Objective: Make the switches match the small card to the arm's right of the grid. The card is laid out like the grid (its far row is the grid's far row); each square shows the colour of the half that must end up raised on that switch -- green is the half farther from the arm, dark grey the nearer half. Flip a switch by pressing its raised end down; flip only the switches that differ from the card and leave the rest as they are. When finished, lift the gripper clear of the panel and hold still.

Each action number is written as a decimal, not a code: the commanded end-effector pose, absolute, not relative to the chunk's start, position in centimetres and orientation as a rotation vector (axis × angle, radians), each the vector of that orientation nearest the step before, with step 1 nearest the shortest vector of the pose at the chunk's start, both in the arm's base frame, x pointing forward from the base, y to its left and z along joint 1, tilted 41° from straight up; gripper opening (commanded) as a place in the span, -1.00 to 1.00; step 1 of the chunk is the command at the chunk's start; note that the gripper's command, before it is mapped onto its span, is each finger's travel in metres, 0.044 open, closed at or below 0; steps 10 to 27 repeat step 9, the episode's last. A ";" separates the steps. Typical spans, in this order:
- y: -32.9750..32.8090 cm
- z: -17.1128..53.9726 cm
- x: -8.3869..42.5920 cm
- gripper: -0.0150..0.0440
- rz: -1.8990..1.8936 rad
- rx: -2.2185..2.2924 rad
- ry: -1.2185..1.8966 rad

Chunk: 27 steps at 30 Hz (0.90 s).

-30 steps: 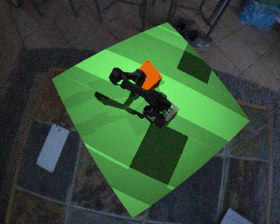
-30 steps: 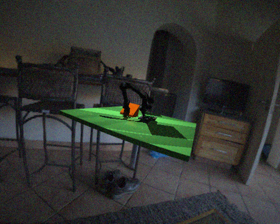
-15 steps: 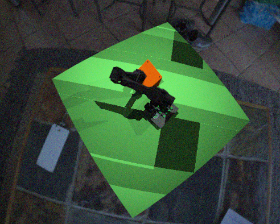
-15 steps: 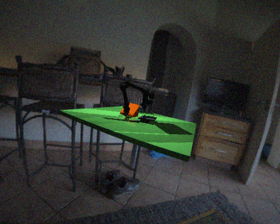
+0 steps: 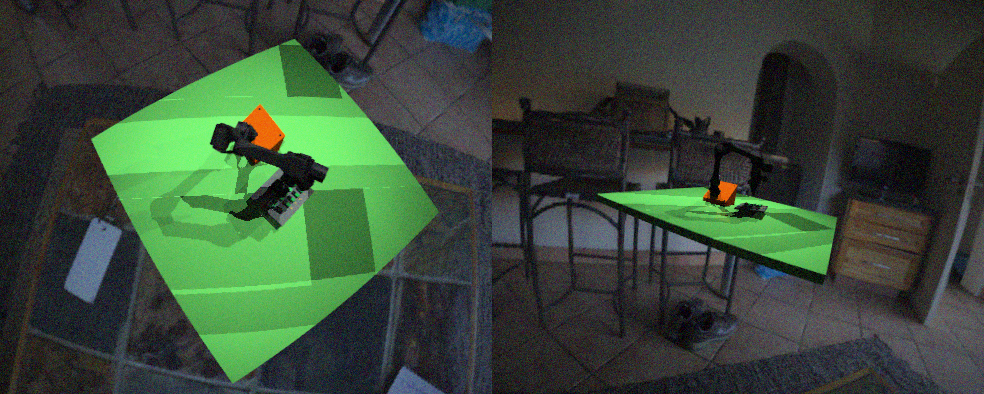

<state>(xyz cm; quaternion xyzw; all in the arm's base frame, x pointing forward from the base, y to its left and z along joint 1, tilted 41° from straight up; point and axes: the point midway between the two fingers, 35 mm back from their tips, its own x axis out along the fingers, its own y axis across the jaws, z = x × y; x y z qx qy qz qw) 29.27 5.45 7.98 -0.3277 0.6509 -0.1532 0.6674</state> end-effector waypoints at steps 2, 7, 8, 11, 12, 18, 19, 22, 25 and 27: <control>5.7 8.1 29.5 -0.49 -0.346 -0.726 1.462; 5.7 8.1 29.5 -0.49 -0.346 -0.726 1.462; 5.7 8.1 29.5 -0.49 -0.346 -0.726 1.462; 5.7 8.1 29.5 -0.49 -0.346 -0.726 1.462; 5.7 8.1 29.5 -0.49 -0.346 -0.726 1.462; 5.7 8.1 29.5 -0.49 -0.346 -0.726 1.462; 5.7 8.1 29.5 -0.49 -0.346 -0.726 1.462; 5.7 8.1 29.5 -0.49 -0.346 -0.726 1.462; 5.7 8.1 29.5 -0.49 -0.346 -0.726 1.462; 5.7 8.1 29.5 -0.49 -0.346 -0.726 1.462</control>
